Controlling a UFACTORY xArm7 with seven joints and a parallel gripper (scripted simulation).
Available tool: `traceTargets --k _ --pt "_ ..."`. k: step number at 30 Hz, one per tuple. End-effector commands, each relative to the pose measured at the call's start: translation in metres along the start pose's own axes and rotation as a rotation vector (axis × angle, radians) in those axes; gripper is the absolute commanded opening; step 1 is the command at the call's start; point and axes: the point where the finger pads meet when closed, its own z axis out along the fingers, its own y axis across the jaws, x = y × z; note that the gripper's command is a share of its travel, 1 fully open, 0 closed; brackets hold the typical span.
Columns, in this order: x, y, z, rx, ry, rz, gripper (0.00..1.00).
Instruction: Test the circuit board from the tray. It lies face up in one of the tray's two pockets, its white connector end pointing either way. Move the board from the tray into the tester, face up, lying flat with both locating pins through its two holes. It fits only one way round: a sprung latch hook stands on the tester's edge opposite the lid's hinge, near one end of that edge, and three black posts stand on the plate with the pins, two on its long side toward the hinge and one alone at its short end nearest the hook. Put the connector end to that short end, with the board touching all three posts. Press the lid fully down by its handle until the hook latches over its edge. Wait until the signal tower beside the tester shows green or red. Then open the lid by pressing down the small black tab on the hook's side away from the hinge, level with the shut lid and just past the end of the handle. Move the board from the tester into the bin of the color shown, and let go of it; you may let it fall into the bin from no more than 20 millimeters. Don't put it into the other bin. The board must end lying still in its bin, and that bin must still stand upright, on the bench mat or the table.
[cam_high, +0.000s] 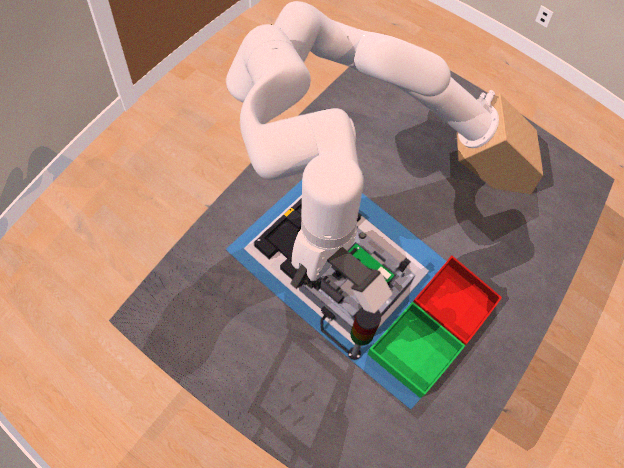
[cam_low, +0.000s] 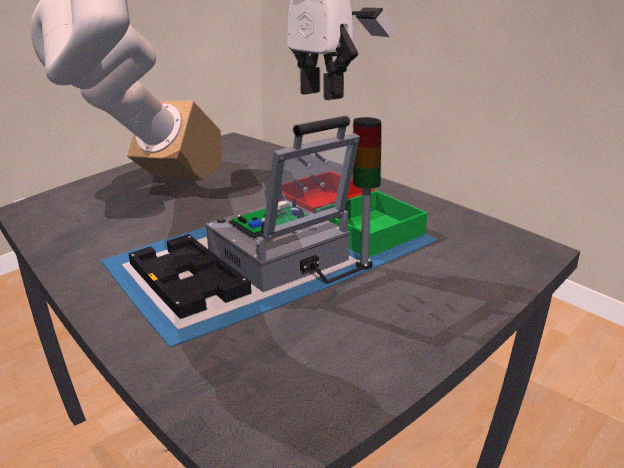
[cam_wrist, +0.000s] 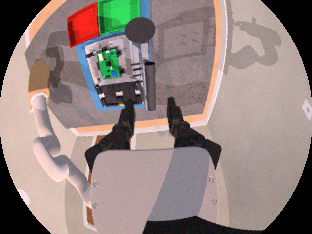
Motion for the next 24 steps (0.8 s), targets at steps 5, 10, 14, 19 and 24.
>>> traceTargets --k 5,10,14,19,24 --pt "0.000 0.001 0.003 0.001 -0.003 0.001 0.51" --pt "0.000 0.001 0.009 0.001 -0.003 0.001 0.51" --pt "0.000 0.001 0.013 0.001 -0.003 0.001 0.51" --pt "0.000 0.001 0.016 0.001 -0.003 0.001 0.51" --pt "0.000 0.001 0.016 0.001 -0.003 0.001 0.51"
